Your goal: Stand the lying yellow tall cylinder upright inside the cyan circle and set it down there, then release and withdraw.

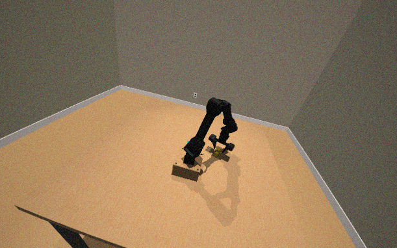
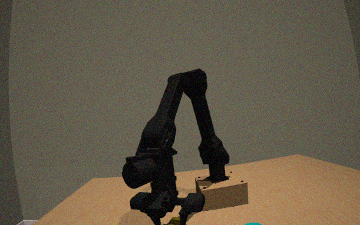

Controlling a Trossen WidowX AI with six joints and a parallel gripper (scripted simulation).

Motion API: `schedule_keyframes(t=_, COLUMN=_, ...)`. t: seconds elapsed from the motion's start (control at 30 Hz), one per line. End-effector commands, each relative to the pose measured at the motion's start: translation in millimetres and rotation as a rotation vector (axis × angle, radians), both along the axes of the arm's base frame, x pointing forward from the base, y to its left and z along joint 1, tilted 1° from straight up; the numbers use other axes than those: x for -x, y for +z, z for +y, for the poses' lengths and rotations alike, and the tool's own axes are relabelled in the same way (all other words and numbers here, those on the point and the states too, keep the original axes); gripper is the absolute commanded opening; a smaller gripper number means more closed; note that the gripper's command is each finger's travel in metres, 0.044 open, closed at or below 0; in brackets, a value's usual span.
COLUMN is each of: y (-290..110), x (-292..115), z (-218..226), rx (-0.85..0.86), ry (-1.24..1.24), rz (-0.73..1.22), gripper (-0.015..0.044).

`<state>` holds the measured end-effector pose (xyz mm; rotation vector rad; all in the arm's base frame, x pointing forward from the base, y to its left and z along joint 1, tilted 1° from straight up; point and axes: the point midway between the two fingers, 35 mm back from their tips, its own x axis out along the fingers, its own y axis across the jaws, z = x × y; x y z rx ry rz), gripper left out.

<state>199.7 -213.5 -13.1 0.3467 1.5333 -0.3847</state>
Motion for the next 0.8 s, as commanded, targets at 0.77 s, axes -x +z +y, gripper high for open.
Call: schedule_keyframes(t=0.77, y=34, x=-5, z=-5, rx=0.015, ry=0.003, rz=-0.01, gripper=0.0105)
